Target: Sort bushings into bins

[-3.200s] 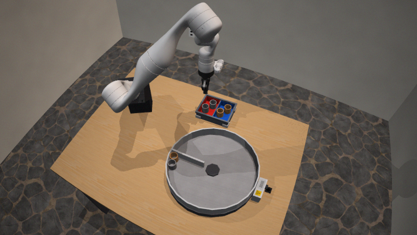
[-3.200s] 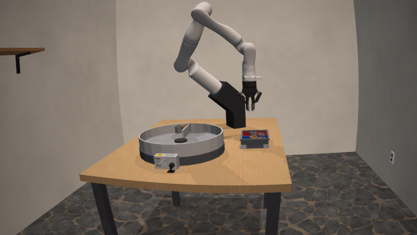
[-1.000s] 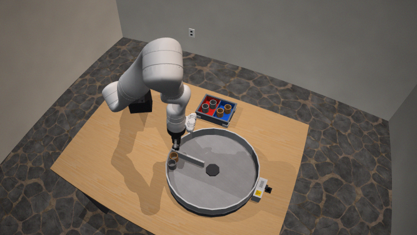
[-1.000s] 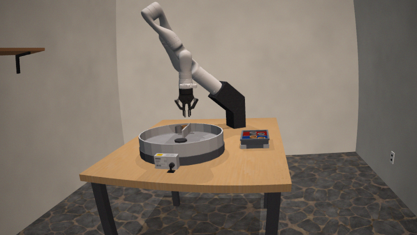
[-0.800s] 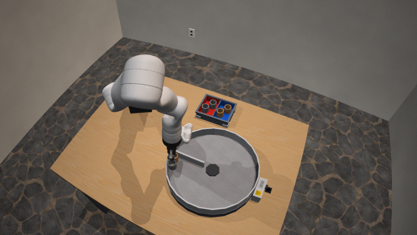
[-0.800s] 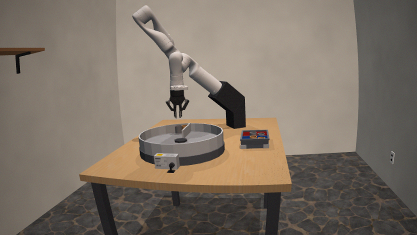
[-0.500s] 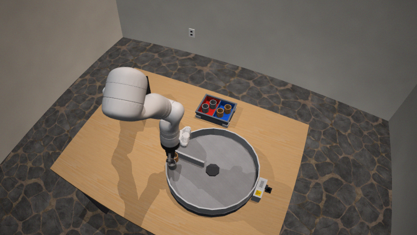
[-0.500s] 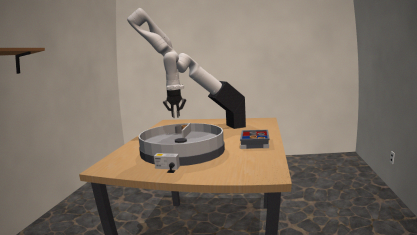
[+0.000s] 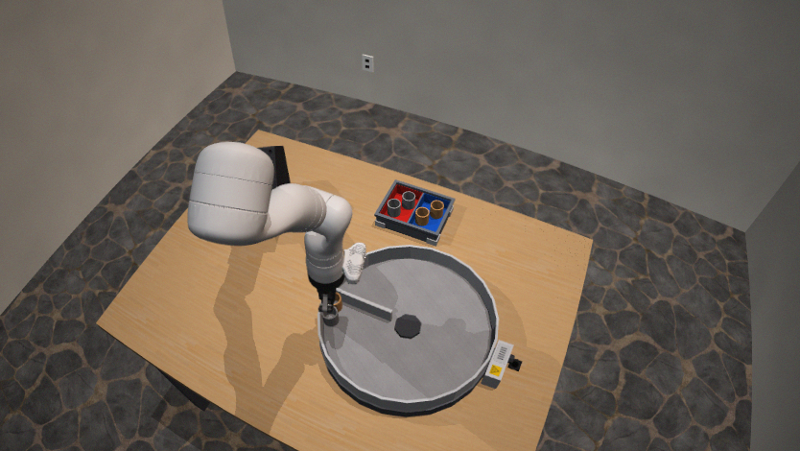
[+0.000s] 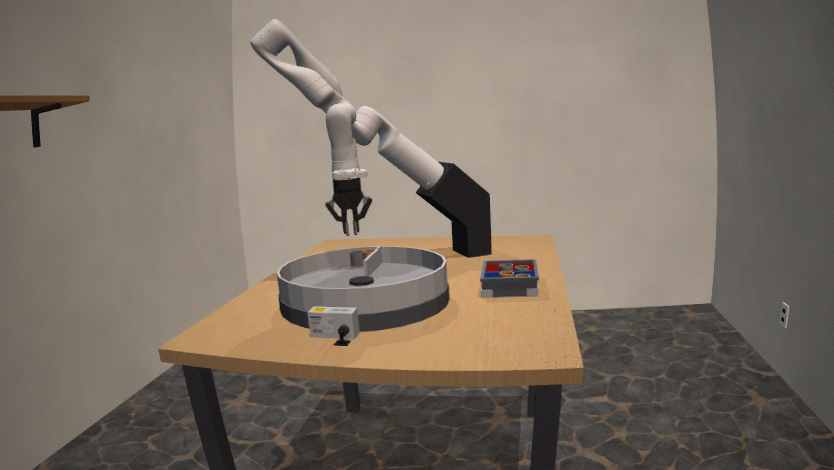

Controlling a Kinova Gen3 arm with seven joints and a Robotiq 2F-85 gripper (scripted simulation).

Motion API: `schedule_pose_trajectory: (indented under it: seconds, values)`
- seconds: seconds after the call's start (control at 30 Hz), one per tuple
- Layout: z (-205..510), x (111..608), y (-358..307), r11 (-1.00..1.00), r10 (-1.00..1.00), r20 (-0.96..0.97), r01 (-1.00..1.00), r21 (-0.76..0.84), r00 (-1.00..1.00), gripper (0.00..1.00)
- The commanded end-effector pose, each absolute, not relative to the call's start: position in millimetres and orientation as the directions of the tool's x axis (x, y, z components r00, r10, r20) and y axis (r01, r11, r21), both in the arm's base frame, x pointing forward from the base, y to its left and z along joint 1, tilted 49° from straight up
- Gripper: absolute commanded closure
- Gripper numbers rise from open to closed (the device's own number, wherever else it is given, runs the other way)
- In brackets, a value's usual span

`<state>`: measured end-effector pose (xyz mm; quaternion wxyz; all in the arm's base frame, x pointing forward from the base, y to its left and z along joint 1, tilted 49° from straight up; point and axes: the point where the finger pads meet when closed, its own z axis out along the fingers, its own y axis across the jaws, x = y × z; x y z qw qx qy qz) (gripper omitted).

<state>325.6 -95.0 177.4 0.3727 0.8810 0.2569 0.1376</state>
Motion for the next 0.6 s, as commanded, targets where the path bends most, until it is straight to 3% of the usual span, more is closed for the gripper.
schedule_pose_trajectory:
  seconds: [0.0,0.57]
  values:
    - [177.6,320.7,-100.1,-0.579,0.583,0.098,0.328,0.747,0.806,0.82]
    - [177.6,320.7,-100.0,-0.579,0.583,0.098,0.328,0.746,0.806,0.82]
